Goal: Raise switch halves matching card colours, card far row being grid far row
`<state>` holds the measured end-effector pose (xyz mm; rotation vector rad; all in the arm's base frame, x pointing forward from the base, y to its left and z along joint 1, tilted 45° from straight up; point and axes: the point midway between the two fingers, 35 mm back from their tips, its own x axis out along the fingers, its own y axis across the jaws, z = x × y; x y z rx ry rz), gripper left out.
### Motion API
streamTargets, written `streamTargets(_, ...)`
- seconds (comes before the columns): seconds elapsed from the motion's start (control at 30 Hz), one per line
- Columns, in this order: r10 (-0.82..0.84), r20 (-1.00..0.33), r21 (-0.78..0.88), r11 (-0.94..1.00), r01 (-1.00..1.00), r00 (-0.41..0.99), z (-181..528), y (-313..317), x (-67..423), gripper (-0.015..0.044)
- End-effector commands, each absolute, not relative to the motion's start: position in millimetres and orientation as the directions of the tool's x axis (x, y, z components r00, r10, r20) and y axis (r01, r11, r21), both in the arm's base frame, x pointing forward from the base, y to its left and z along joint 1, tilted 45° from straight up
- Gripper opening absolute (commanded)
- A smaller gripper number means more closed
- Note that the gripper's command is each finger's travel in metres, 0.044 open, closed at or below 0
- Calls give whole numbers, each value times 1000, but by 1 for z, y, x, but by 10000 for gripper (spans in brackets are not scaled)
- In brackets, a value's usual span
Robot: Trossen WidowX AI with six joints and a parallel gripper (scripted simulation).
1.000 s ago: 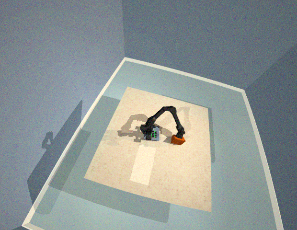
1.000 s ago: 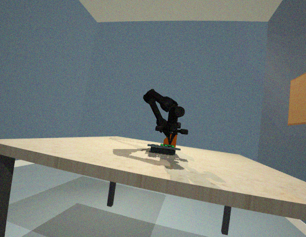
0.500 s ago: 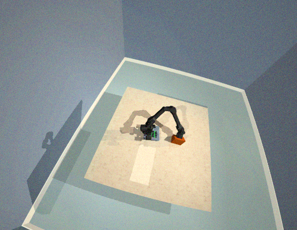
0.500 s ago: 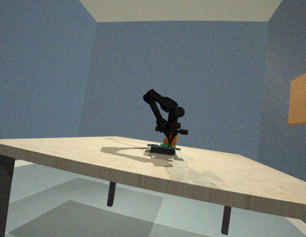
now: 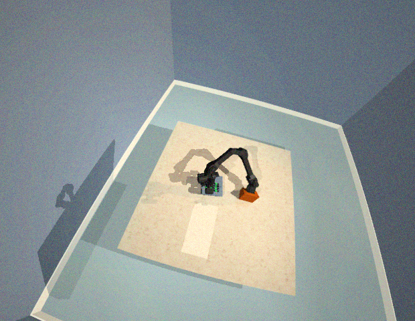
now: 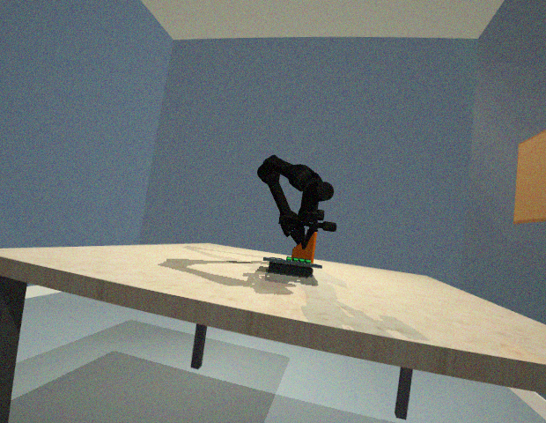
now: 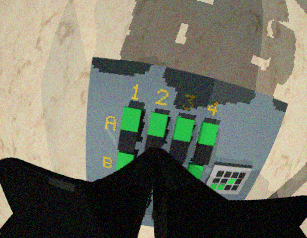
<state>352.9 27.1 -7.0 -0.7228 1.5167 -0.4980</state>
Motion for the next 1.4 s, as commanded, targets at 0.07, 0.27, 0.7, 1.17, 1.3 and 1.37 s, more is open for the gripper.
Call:
streamTargets(0.07, -689, -722, -690, 712, -133, 57, 14, 49, 355, 0)
streamTargets(0.27, -688, -723, -689, 713, -134, 56, 16, 48, 329, 0)
streamTargets(0.7, -687, -723, -689, 712, -137, 65, 4, 24, 258, 0)
streamTargets(1.17, -687, -722, -691, 710, -137, 78, -16, 3, 258, 0)
streamTargets(1.3, -688, -722, -691, 710, -137, 78, -20, -1, 259, 0)
streamTargets(1.37, -688, -722, -691, 710, -137, 78, -22, -3, 259, 0)
